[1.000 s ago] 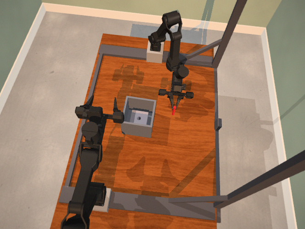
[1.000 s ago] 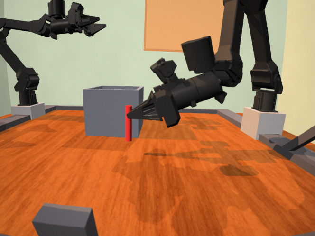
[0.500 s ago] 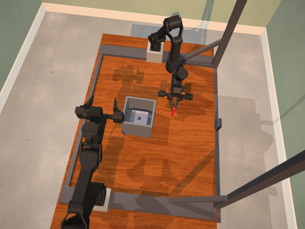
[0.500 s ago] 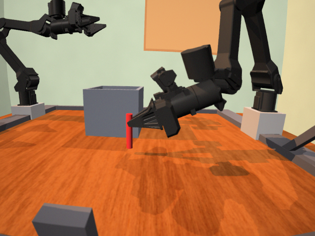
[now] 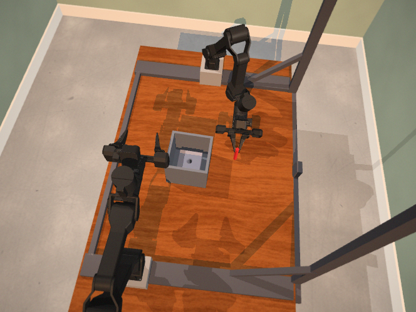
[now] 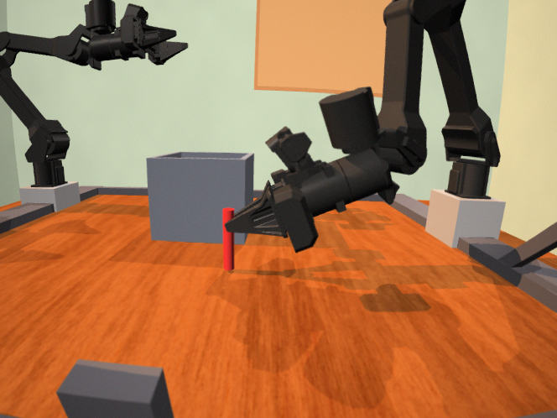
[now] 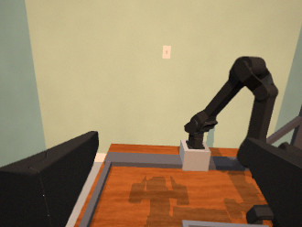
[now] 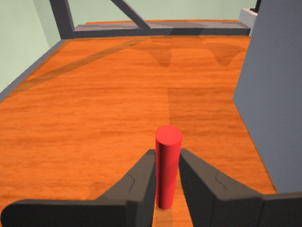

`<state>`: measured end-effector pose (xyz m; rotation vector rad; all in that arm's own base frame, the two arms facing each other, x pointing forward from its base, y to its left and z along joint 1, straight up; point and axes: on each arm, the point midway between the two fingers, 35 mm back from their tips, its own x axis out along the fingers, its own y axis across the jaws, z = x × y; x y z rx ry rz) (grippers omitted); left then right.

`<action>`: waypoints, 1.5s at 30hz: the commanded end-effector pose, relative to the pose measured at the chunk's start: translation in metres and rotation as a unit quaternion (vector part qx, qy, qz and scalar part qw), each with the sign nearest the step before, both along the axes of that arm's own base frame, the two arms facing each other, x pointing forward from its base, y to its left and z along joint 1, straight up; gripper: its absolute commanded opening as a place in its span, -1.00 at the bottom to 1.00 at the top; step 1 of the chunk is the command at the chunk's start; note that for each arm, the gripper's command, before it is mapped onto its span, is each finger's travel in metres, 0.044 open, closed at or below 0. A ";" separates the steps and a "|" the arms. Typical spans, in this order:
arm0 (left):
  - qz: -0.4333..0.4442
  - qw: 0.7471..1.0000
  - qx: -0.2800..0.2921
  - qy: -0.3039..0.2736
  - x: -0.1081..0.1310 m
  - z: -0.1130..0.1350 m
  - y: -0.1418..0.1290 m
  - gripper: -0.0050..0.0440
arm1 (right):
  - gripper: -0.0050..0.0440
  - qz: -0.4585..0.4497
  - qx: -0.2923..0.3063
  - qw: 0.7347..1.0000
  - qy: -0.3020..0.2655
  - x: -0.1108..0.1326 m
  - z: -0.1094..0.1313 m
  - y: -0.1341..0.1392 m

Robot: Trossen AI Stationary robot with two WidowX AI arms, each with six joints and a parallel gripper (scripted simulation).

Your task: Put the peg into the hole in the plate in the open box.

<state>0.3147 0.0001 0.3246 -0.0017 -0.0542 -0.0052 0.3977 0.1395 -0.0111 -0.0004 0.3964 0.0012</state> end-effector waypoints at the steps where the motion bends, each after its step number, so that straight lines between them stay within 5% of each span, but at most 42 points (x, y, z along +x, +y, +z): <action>1: 0.001 1.000 0.002 -0.006 -0.002 0.004 0.001 1.00 | -0.53 0.000 0.007 1.000 -0.009 0.005 0.003 0.002; 12: 0.001 1.000 0.002 -0.006 -0.002 0.004 0.001 1.00 | -0.53 0.000 0.007 1.000 -0.008 0.005 -0.001 0.002; 13: 0.001 1.000 0.002 -0.006 -0.002 0.004 0.001 1.00 | -0.28 0.000 0.009 1.000 -0.013 0.006 0.005 0.002; 32: 0.001 1.000 0.002 -0.006 -0.002 0.004 0.001 1.00 | -0.28 0.000 0.008 1.000 -0.011 0.005 0.004 0.002; 42: 0.001 1.000 0.002 -0.006 -0.002 0.004 0.001 1.00 | -0.28 -0.001 0.006 1.000 -0.012 -0.005 0.008 0.002; 45: 0.001 1.000 0.002 -0.006 -0.002 0.004 0.001 1.00 | -0.28 -0.001 0.006 1.000 -0.011 -0.029 0.017 0.001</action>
